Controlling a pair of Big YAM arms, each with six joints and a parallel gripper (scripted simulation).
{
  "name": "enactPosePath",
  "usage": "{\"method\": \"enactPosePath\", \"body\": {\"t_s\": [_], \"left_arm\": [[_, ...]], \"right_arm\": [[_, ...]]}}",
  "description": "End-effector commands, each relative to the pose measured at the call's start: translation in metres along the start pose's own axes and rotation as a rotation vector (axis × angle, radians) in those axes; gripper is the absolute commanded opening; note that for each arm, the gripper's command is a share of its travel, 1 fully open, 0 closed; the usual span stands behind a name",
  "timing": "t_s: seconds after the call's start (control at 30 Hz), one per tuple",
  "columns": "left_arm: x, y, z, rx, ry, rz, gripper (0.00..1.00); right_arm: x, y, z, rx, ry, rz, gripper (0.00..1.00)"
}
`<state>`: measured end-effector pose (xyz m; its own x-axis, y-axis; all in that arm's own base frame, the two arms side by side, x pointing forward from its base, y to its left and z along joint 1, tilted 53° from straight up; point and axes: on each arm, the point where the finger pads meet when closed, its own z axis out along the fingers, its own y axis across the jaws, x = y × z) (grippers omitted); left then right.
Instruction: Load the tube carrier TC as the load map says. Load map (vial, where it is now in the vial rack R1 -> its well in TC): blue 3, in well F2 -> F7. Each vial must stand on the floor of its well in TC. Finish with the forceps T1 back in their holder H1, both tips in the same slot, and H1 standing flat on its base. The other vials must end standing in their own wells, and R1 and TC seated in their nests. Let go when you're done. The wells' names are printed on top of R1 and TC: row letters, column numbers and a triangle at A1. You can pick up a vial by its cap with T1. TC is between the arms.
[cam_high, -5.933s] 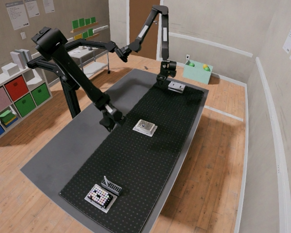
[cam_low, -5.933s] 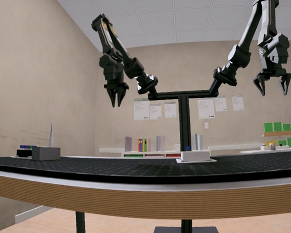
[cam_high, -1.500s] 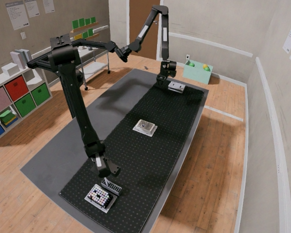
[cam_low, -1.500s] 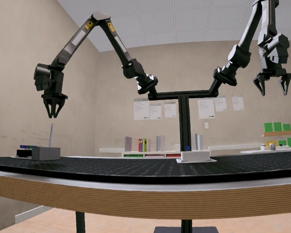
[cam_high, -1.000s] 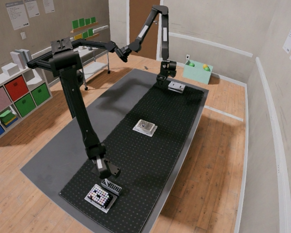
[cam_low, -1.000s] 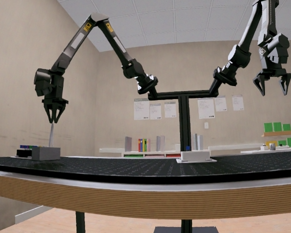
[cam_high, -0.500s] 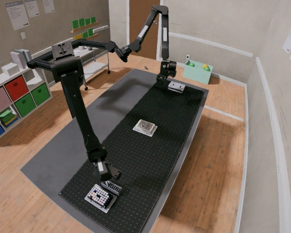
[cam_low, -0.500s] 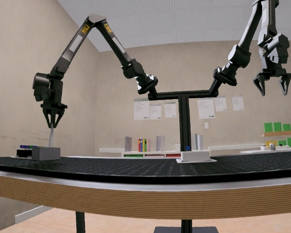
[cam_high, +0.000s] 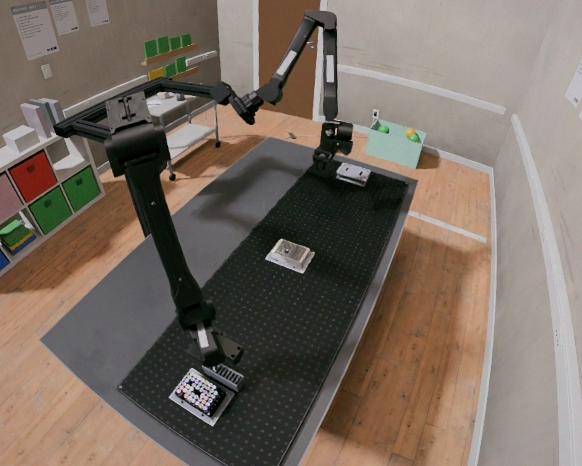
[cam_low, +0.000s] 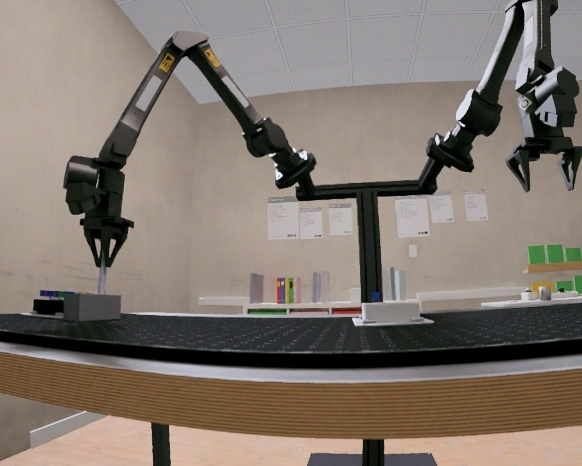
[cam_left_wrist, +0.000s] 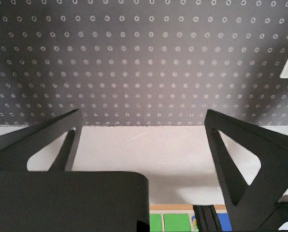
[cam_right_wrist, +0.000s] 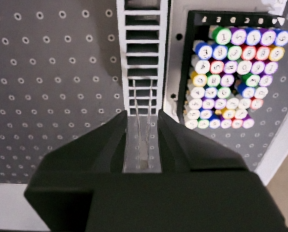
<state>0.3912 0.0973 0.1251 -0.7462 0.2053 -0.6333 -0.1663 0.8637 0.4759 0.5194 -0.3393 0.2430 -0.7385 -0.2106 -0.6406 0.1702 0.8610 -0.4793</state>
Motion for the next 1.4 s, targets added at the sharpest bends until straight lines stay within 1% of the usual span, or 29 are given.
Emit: {"method": "enactPosePath", "body": {"t_s": [0.0, 0.2, 0.4, 0.77, 1.37], "left_arm": [[-0.004, 0.001, -0.001, -0.003, -0.013, 0.001, 1.00], [-0.004, 0.001, -0.001, -0.003, -0.013, 0.001, 1.00], [-0.004, 0.001, -0.001, -0.003, -0.013, 0.001, 1.00], [-0.004, 0.001, -0.001, -0.003, -0.013, 0.001, 1.00], [-0.004, 0.001, -0.001, -0.003, -0.013, 0.001, 1.00]], "right_arm": [[-0.002, -0.010, 0.010, 0.007, 0.000, -0.003, 0.24], [-0.004, -0.010, 0.021, 0.012, -0.009, -0.004, 0.24], [0.001, -0.007, 0.023, 0.005, 0.001, -0.004, 0.24], [0.000, -0.008, 0.022, 0.002, 0.006, -0.004, 0.24], [-0.007, -0.015, 0.011, 0.012, -0.007, -0.003, 0.24]]}}
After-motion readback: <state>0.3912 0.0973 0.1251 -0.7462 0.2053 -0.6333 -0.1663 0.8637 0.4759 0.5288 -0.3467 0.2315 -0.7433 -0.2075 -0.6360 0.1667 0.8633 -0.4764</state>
